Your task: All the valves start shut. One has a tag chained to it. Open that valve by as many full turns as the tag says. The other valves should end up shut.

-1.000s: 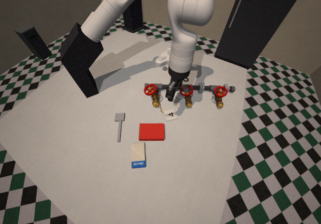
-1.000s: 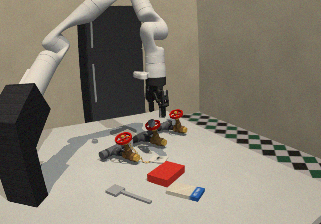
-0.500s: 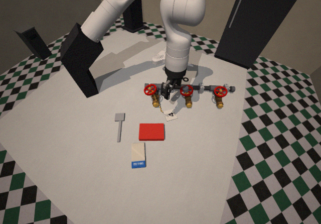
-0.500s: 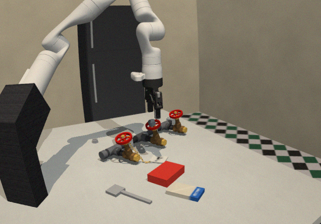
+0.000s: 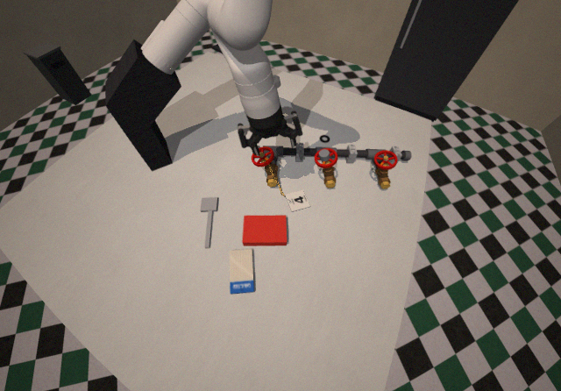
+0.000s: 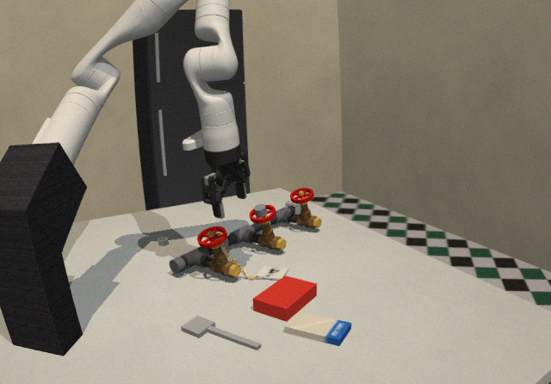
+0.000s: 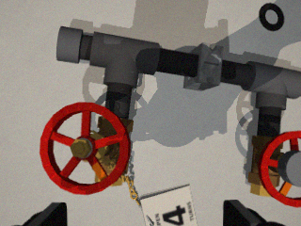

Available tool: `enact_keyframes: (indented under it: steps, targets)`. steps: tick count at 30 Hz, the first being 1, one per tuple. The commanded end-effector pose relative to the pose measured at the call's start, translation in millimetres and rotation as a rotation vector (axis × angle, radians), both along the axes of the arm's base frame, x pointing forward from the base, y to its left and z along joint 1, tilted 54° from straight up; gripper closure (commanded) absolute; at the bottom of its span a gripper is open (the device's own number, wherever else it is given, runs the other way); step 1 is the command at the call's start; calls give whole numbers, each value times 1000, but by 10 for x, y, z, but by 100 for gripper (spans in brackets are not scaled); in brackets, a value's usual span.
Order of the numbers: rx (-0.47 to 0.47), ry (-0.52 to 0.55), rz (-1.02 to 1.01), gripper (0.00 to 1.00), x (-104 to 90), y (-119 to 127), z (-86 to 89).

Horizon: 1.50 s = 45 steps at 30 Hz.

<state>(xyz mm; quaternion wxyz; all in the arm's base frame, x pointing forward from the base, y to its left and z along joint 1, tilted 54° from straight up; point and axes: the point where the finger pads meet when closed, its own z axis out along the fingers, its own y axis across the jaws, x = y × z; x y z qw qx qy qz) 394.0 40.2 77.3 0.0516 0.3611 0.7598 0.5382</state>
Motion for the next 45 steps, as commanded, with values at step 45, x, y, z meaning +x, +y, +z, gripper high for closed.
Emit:
enact_keyframes:
  steps: [45]
  targets:
    - [311,326,-309,0,-318,369,-451]
